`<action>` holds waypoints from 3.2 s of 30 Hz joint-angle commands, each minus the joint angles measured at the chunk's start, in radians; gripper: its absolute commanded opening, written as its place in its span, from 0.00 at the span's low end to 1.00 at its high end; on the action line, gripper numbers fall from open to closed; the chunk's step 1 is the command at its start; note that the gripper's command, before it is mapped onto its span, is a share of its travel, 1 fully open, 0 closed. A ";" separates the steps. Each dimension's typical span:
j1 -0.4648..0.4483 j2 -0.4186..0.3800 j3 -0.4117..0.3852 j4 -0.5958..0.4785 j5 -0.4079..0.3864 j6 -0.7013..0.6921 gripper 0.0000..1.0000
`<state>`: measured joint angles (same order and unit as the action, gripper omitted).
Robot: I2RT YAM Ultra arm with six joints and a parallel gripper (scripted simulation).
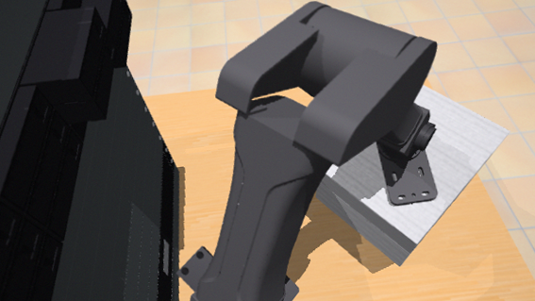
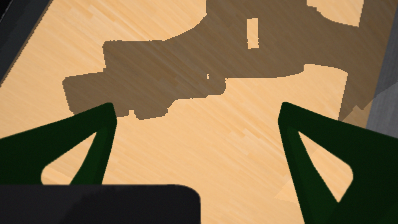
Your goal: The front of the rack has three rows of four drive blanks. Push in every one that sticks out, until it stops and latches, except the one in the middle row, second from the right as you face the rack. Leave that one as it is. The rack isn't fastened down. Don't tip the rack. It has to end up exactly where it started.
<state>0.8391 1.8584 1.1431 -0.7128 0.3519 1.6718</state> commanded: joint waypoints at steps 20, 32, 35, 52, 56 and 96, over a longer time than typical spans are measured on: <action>-0.059 -0.056 -0.043 0.057 -0.037 -0.057 1.00; -0.106 -0.105 -0.083 0.123 -0.087 -0.164 1.00; -0.116 -0.122 -0.097 0.144 -0.103 -0.204 1.00; -0.130 -0.229 -0.184 0.281 -0.185 -0.471 1.00; -0.130 -0.246 -0.198 0.306 -0.193 -0.518 1.00; 0.189 -0.698 -0.104 0.657 -0.364 -1.544 1.00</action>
<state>0.9794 1.2121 0.9680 -0.1066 -0.0139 0.2485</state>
